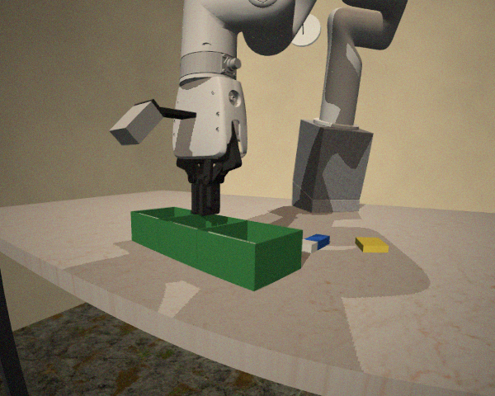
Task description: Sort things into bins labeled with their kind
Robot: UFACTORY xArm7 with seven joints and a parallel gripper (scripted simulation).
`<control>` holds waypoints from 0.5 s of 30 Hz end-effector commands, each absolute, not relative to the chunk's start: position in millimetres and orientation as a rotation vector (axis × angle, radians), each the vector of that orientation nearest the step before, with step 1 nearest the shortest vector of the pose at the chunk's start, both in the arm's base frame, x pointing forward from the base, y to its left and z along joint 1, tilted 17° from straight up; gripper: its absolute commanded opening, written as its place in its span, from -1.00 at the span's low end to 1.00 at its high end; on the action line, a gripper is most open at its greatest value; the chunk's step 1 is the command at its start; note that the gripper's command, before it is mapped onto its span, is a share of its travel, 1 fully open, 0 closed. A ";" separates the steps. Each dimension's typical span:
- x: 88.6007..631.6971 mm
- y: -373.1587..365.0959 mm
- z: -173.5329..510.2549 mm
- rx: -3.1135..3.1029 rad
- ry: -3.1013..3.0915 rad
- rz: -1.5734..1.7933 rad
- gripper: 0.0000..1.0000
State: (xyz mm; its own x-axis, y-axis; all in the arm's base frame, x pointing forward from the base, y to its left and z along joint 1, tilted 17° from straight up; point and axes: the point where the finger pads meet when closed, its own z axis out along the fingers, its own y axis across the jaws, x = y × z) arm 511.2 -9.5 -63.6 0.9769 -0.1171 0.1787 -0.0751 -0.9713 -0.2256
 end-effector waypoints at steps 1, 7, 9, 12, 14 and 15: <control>509.4 -13.9 -45.8 -2.906 0.145 -0.288 -0.85; 508.4 -14.9 -41.3 -2.906 0.145 -0.288 -0.85; 509.1 -10.0 -40.1 -2.906 0.145 -0.288 -0.85; 510.4 -0.4 -37.8 -2.905 0.145 -0.288 -0.85; 511.6 9.3 -35.5 -2.905 0.145 -0.288 -0.85; 512.3 14.1 -34.3 -2.905 0.145 -0.288 -0.85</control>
